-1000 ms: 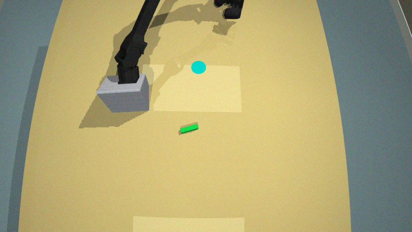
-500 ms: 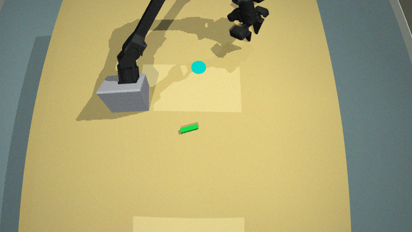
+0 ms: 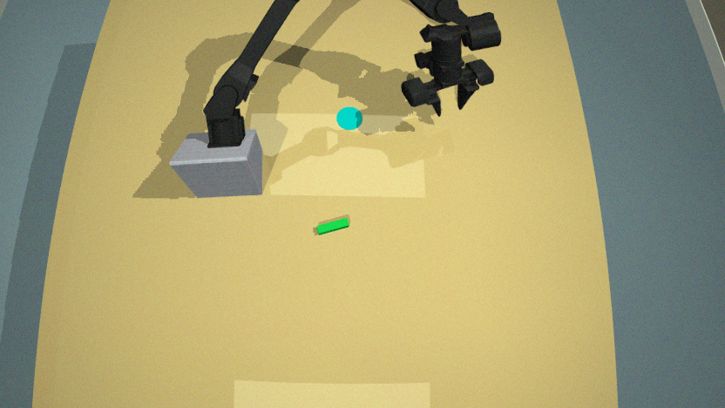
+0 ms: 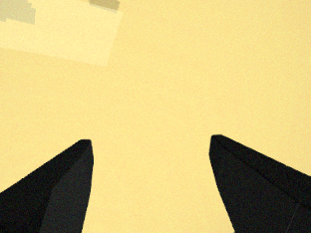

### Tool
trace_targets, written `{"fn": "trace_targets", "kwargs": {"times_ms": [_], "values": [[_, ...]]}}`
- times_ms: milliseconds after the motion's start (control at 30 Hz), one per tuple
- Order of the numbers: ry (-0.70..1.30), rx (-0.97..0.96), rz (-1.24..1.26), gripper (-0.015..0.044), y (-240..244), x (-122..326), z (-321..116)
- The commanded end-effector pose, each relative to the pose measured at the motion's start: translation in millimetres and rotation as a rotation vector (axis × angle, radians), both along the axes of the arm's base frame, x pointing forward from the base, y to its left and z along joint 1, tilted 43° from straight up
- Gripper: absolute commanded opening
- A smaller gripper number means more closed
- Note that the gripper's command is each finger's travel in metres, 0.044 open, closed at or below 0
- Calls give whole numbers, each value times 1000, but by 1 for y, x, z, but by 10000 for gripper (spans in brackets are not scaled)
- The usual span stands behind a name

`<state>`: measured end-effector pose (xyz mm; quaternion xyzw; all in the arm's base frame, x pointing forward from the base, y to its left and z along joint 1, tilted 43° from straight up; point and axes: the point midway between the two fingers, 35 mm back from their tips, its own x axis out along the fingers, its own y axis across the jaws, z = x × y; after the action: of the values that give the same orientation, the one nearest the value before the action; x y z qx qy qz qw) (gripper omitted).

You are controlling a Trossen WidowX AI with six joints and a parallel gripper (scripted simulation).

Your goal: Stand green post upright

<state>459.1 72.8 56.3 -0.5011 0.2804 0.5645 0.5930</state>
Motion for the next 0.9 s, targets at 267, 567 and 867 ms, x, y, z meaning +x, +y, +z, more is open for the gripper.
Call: {"fn": "trace_targets", "kwargs": {"times_ms": [267,567,867], "values": [[247,62,-297,233,-76,-39,-51],[430,126,-538,233,-126,-80,-81],[612,207,-776,233,-163,-128,-105]]}}
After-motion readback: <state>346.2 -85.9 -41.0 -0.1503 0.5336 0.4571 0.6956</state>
